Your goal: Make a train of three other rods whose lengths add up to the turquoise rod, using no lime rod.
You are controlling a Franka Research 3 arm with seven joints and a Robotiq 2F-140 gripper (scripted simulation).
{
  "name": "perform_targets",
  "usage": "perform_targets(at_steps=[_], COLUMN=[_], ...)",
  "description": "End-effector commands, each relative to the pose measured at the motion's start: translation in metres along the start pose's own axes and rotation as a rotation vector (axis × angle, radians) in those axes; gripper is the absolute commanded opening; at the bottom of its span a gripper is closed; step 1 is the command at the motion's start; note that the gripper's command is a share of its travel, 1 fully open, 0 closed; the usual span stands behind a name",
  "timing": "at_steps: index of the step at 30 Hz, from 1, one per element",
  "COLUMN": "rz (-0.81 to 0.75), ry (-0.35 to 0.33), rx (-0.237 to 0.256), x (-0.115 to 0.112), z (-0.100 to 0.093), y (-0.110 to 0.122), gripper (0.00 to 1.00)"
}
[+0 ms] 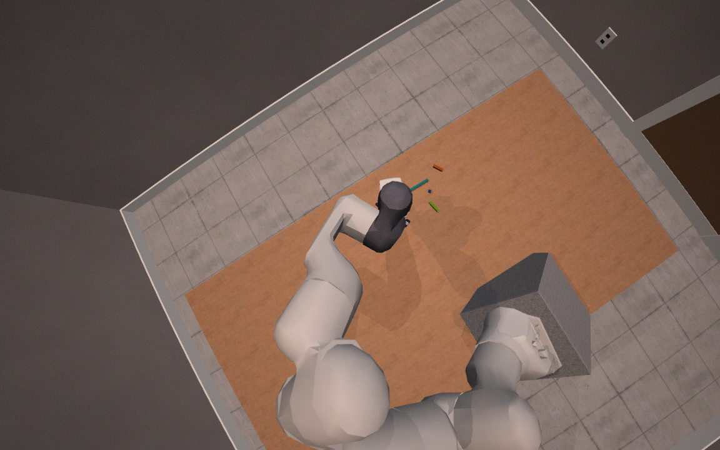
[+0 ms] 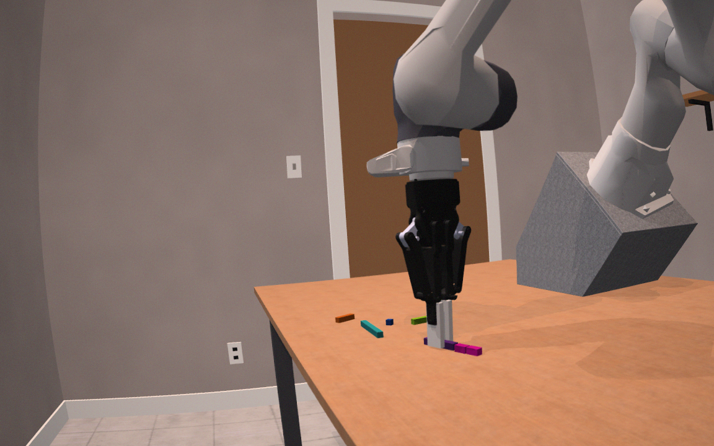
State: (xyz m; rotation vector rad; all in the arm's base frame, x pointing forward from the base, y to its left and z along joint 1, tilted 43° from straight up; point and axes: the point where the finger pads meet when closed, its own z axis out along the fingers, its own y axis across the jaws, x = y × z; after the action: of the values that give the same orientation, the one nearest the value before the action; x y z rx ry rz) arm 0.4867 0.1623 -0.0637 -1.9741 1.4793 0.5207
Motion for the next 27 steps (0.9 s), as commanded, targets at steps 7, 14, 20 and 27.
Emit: perform_targets(at_steps=[7, 14, 20, 27], rz=[-0.007, -0.007, -0.007, -0.007], ry=[0.001, 0.001, 0.001, 0.001], rx=[0.0, 0.0, 0.0, 0.0], x=[0.0, 0.0, 0.0, 0.0], z=[0.001, 0.001, 0.001, -0.009], y=[0.0, 0.0, 0.0, 0.0], gripper=[0.12, 0.15, 0.15, 0.15])
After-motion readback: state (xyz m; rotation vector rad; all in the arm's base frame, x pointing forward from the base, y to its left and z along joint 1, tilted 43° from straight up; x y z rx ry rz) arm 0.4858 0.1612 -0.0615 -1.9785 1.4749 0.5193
